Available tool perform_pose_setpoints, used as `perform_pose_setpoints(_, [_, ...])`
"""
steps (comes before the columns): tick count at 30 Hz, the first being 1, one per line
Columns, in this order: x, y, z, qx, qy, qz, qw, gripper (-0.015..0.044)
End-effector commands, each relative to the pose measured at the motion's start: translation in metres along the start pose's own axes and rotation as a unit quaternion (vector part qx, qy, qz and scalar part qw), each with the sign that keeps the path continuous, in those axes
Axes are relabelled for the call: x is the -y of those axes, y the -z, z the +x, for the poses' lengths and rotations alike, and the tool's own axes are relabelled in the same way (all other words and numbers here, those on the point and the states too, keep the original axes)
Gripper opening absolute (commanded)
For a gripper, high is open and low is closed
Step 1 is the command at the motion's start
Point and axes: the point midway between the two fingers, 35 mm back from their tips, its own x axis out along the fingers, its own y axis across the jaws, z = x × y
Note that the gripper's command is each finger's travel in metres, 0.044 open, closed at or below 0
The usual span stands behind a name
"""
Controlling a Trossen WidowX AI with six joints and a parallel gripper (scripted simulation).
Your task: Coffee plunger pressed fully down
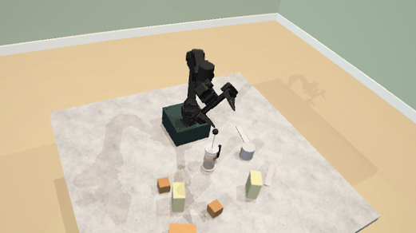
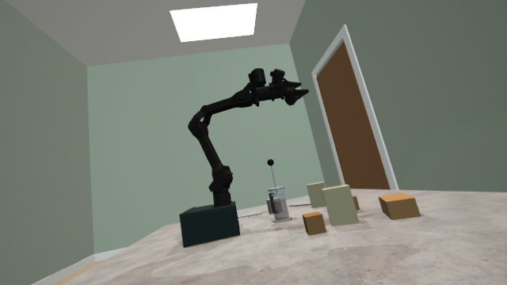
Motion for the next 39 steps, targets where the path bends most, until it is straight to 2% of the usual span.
perform_pose_setpoints(1, [-0.007, 0.052, -0.05, -0.058, 0.031, -0.08, 0.995, 0.044])
perform_pose_setpoints(8, [0.005, 0.128, -0.132, -0.159, 0.044, -0.209, 0.964, 0.044])
perform_pose_setpoints(16, [0.056, 0.196, -0.215, -0.262, 0.033, -0.371, 0.89, 0.044])
perform_pose_setpoints(26, [0.1, 0.237, -0.214, -0.261, 0.042, -0.373, 0.89, 0.044])
perform_pose_setpoints(39, [0.102, 0.242, -0.204, -0.261, 0.04, -0.373, 0.889, 0.044])
